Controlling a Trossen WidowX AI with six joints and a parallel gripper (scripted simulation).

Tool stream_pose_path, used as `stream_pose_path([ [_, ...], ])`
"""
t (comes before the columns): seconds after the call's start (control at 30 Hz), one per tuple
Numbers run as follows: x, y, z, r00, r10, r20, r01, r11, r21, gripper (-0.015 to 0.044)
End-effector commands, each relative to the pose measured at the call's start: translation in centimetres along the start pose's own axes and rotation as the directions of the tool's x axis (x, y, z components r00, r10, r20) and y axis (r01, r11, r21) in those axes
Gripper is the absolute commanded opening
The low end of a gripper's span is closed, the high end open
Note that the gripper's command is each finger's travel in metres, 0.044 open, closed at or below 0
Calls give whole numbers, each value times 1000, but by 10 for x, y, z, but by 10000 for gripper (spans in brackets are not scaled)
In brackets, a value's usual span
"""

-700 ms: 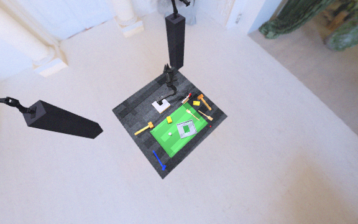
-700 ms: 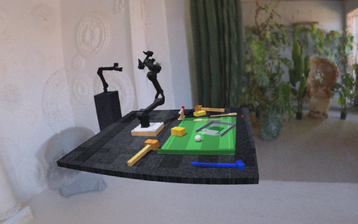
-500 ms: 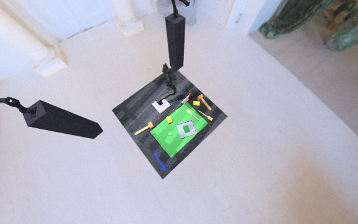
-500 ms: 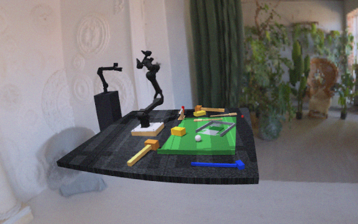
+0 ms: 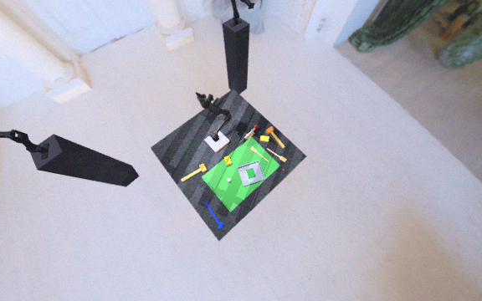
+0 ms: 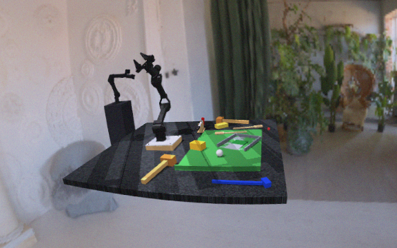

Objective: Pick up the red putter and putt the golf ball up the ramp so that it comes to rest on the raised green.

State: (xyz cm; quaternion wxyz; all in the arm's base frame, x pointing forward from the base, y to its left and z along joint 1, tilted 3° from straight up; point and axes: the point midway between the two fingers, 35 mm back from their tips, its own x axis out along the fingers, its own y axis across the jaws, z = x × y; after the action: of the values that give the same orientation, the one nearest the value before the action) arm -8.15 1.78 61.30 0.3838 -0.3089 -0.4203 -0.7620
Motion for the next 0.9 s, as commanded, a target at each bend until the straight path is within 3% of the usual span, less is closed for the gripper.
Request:
stream_pose_path([
  [0.0, 6, 21, -36, 990, 101, -102, -103, 995, -16, 440],
  [0.17, 2, 67, -96, 913, 303, -272, -313, 950, 7, 440],
  [0.37, -31, 133, -158, 721, 544, -430, -570, 818, 78, 440],
  [0.63, -120, 219, -209, 323, 789, -523, -843, 491, 220, 440],
  [0.87, -228, 271, -216, -90, 872, -482, -936, 91, 340, 440],
])
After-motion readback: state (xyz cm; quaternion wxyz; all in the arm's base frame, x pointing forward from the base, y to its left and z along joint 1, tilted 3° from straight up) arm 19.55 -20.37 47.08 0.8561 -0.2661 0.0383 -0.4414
